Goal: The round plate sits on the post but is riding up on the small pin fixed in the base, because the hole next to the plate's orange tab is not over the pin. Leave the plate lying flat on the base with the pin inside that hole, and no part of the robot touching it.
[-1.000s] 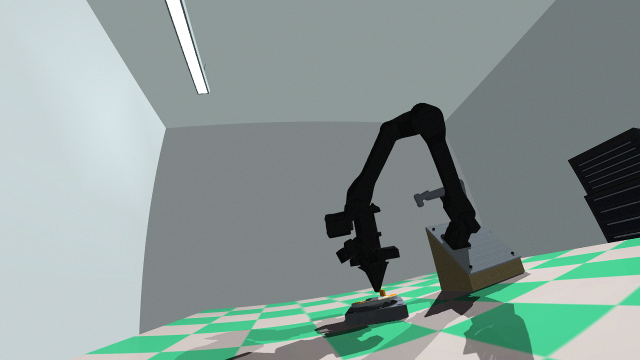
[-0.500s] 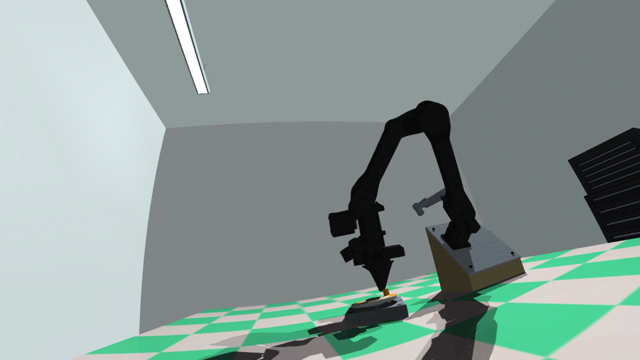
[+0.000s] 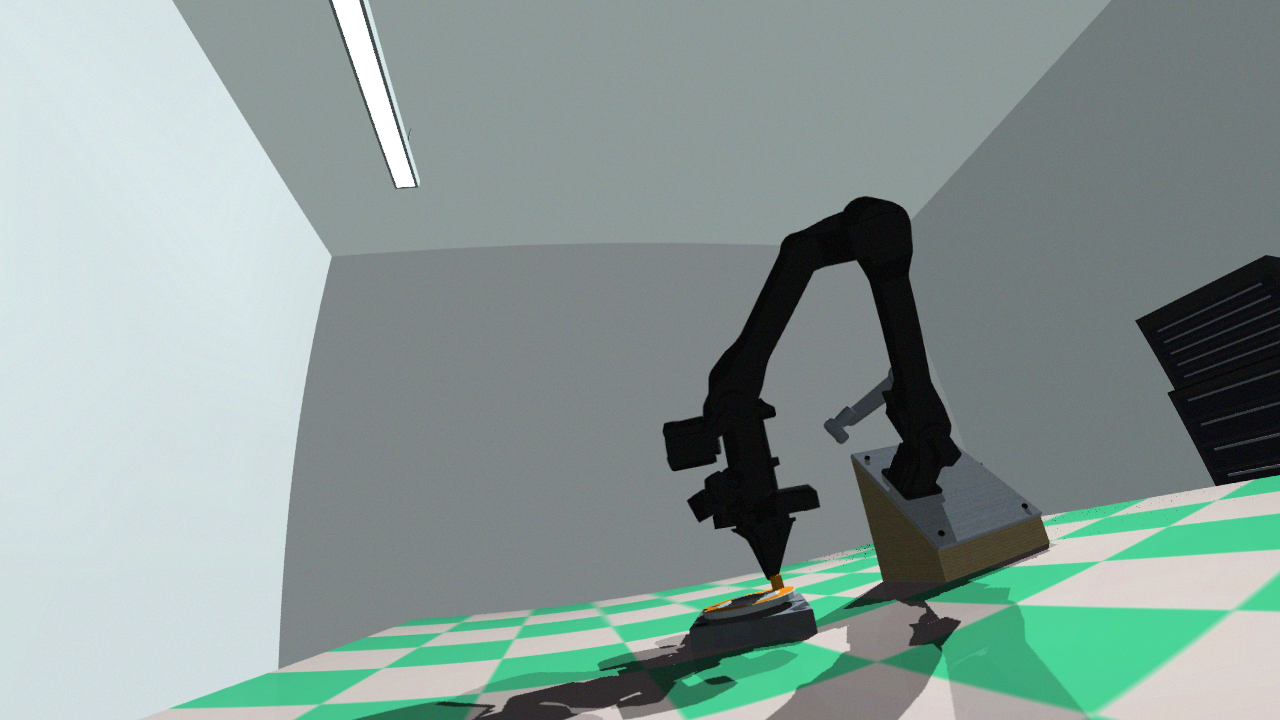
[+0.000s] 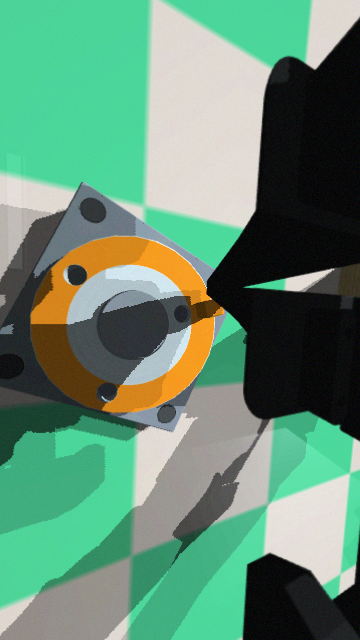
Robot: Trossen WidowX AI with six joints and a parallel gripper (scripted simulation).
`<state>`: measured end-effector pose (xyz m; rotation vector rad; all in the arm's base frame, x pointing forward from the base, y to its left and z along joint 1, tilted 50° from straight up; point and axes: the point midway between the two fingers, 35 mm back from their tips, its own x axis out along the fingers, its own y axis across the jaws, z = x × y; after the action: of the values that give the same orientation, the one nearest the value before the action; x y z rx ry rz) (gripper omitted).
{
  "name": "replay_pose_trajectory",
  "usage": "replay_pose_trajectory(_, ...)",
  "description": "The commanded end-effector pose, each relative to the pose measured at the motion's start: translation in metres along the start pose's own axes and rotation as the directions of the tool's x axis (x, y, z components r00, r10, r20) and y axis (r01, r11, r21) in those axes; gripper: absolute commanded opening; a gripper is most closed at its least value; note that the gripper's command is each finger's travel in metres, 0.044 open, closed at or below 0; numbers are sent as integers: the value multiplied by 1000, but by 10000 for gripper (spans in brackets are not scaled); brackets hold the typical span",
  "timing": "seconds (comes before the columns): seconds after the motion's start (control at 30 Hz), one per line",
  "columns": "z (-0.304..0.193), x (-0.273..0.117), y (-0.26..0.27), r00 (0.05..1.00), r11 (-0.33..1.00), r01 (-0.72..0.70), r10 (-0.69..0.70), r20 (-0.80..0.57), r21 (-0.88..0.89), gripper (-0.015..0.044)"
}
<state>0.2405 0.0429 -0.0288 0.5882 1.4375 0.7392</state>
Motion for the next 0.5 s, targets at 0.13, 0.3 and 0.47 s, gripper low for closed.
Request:
replay_pose_trajectory(0.13,-7,2,8,1000,1000,-9,9,-10,13,0)
replay_pose_trajectory(0.3,-8,2,12,1000,1000,-9,9,-10,13,0)
replay_pose_trajectory(0.47,-9,1,15,1000,1000,-9,9,-10,14,0)
